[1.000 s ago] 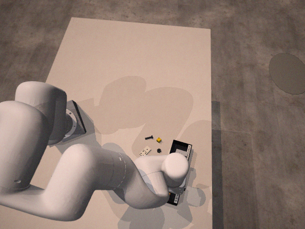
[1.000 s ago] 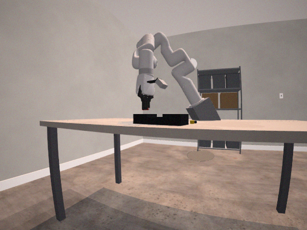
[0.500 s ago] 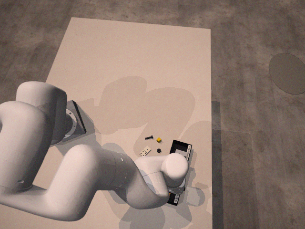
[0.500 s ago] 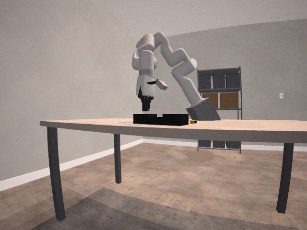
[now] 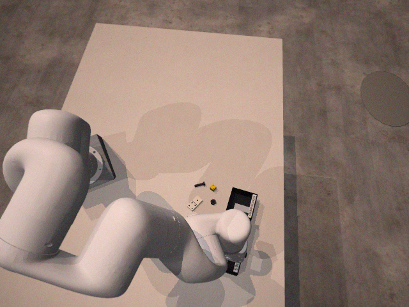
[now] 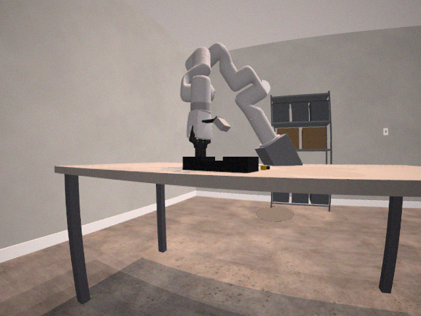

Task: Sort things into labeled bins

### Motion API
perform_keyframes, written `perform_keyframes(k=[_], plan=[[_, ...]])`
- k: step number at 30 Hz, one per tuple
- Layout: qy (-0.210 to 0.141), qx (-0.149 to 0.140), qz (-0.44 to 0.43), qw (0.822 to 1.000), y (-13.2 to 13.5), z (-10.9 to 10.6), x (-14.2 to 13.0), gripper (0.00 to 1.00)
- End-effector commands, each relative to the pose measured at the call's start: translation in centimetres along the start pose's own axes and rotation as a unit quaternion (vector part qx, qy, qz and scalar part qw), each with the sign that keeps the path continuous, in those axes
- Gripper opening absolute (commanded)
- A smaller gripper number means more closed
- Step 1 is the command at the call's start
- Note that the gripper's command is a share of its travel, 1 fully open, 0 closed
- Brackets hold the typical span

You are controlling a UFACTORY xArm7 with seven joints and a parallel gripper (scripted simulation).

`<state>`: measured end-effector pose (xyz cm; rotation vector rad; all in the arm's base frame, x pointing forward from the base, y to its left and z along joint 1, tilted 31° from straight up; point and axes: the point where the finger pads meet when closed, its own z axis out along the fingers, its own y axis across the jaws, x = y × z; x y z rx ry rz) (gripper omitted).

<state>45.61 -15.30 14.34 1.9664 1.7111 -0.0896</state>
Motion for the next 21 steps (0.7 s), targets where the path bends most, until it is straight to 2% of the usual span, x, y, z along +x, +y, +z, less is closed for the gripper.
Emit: perform_keyframes(k=[1, 10, 11, 21], plan=[[0.000, -0.003, 0.000, 1.000, 0.24, 0.13, 0.04, 0.00], [0.000, -0.003, 0.000, 1.000, 0.24, 0.13, 0.04, 0.00], [0.000, -0.003, 0.000, 1.000, 0.24, 0.13, 0.04, 0.23], [0.000, -0.003, 0.000, 1.000, 0.25, 0.13, 0.04, 0.23]])
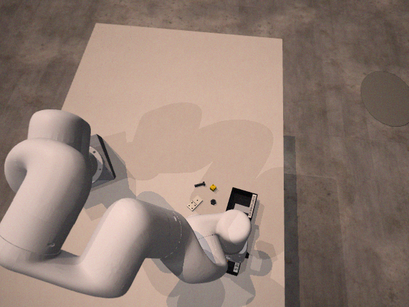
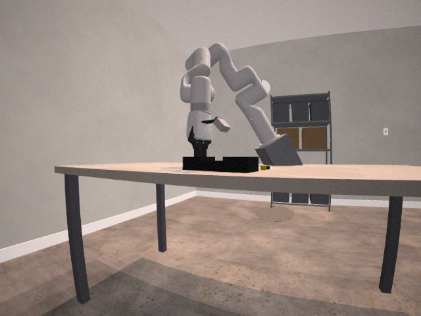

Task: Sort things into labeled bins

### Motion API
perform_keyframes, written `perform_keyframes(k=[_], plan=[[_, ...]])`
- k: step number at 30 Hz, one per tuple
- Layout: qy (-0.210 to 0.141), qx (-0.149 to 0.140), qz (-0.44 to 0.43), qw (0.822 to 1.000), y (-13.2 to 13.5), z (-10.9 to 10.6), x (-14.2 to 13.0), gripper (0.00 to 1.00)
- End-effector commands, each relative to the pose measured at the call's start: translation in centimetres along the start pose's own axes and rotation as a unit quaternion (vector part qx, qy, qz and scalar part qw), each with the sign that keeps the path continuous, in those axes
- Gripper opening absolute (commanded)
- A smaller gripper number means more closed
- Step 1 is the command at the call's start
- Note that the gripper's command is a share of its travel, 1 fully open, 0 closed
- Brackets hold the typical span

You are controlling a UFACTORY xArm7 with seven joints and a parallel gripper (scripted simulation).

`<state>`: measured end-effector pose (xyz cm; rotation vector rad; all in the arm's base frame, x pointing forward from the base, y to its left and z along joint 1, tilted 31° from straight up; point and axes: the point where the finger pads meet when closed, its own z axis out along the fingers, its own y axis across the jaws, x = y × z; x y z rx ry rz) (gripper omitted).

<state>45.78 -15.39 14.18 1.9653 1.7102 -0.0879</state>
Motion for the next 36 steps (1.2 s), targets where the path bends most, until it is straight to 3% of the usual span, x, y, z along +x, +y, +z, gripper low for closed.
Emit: perform_keyframes(k=[1, 12, 36], plan=[[0.000, -0.002, 0.000, 1.000, 0.1, -0.1, 0.0, 0.23], [0.000, -0.002, 0.000, 1.000, 0.1, -0.5, 0.0, 0.23], [0.000, -0.002, 0.000, 1.000, 0.1, -3.5, 0.0, 0.23]])
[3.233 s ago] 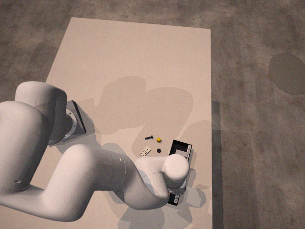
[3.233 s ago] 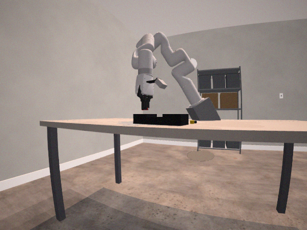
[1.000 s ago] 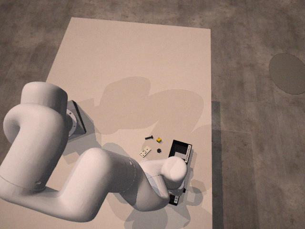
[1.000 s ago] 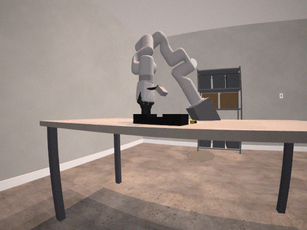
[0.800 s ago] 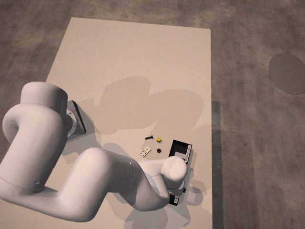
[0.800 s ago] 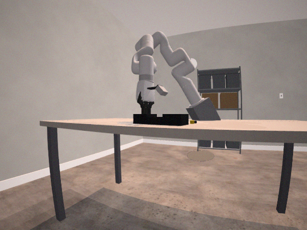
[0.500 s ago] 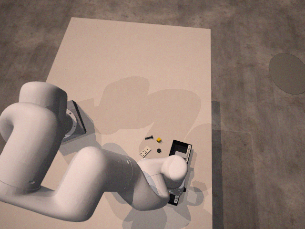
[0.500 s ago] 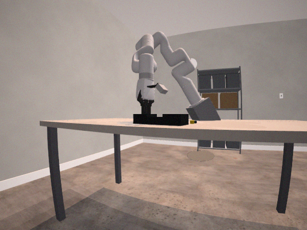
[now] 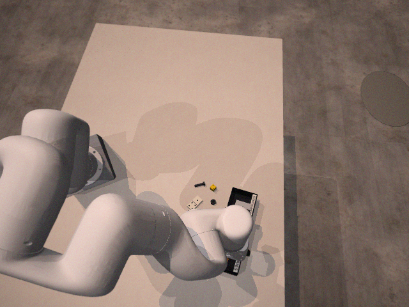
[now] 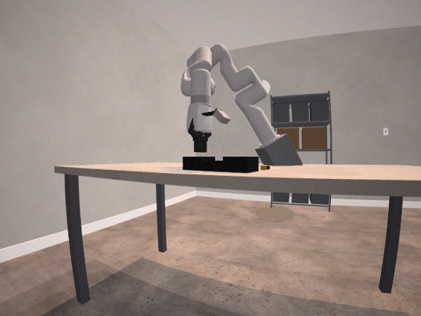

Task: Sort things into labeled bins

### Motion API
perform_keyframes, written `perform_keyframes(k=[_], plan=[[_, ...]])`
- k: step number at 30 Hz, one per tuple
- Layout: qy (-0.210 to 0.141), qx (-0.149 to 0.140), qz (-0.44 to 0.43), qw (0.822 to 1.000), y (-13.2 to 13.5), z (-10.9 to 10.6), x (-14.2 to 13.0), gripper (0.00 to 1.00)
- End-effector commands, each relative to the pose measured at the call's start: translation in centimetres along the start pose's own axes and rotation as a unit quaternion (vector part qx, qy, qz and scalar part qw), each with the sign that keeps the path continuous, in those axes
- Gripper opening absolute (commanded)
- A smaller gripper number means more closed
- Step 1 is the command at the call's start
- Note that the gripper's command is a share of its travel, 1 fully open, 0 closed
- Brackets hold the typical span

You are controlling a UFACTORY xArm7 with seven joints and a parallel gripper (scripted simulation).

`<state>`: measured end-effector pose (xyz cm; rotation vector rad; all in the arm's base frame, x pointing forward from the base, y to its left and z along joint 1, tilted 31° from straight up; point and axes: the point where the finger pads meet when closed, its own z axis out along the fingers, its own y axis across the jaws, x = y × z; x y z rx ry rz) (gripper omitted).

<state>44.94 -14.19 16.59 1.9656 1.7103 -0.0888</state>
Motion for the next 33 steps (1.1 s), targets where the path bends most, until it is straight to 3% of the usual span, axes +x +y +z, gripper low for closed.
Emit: perform_keyframes(k=[1, 6, 7, 10, 16, 25, 27, 28, 33], plan=[[0.000, -0.002, 0.000, 1.000, 0.2, -0.7, 0.0, 0.23], [0.000, -0.002, 0.000, 1.000, 0.1, -0.7, 0.0, 0.23], [0.000, -0.002, -0.025, 1.000, -0.2, -0.7, 0.8, 0.30], [0.000, -0.002, -0.050, 0.999, -0.6, -0.7, 1.5, 0.30], [0.000, -0.002, -0.154, 0.988, -2.7, -0.9, 6.1, 0.30], [0.000, -0.002, -0.284, 0.959, -5.9, -1.3, 12.9, 0.30], [0.000, -0.002, -0.284, 0.959, -5.9, -1.3, 12.9, 0.30], [0.000, -0.002, -0.325, 0.946, -6.3, -1.3, 13.6, 0.30], [0.000, -0.003, -0.385, 0.923, -8.1, -1.5, 17.4, 0.30]])
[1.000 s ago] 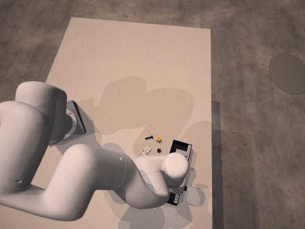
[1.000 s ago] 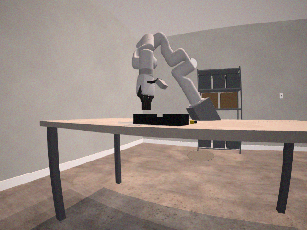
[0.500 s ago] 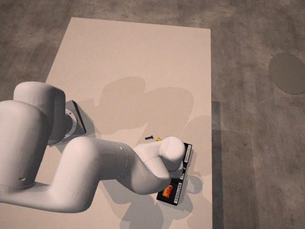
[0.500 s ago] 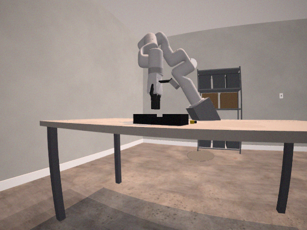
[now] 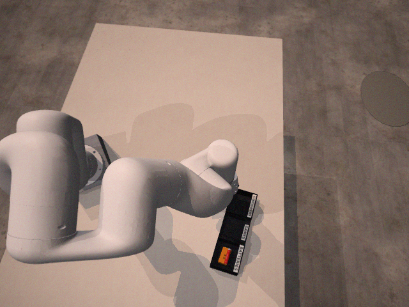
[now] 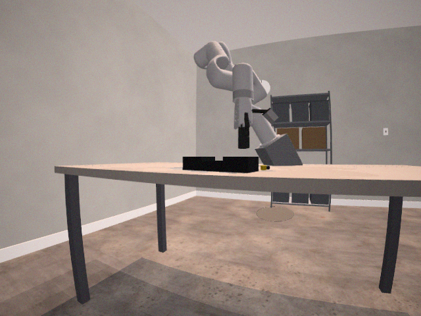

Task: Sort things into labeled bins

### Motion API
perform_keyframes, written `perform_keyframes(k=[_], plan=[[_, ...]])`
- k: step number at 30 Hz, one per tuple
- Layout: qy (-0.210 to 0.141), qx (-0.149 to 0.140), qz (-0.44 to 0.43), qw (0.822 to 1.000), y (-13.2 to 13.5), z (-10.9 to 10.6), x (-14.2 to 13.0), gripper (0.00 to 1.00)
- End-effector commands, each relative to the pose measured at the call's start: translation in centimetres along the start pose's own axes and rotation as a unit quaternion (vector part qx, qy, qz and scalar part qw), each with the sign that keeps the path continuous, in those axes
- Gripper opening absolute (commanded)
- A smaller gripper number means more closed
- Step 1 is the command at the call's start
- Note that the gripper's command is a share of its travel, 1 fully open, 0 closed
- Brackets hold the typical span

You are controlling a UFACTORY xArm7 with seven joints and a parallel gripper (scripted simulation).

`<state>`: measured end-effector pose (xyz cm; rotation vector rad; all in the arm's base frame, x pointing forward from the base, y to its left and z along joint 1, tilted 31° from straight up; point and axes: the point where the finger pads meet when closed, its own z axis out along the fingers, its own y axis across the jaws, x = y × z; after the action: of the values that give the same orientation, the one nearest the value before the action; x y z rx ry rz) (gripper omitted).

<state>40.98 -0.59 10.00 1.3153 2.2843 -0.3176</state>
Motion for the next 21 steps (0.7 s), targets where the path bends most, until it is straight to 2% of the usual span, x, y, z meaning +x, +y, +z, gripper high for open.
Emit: perform_keyframes(k=[1, 4, 7, 11, 12, 21], plan=[[0.000, -0.001, -0.079, 0.997, 1.2, -0.2, 4.3, 0.30], [0.000, -0.002, -0.123, 0.992, 1.8, -0.4, 6.7, 0.30], [0.001, -0.002, -0.166, 0.986, 2.1, -0.4, 7.7, 0.30], [0.001, -0.001, -0.195, 0.981, 2.2, -0.4, 7.9, 0.30], [0.001, 0.000, -0.231, 0.973, 2.2, -0.4, 7.8, 0.30], [0.001, 0.000, -0.231, 0.973, 2.0, -0.4, 7.1, 0.30]])
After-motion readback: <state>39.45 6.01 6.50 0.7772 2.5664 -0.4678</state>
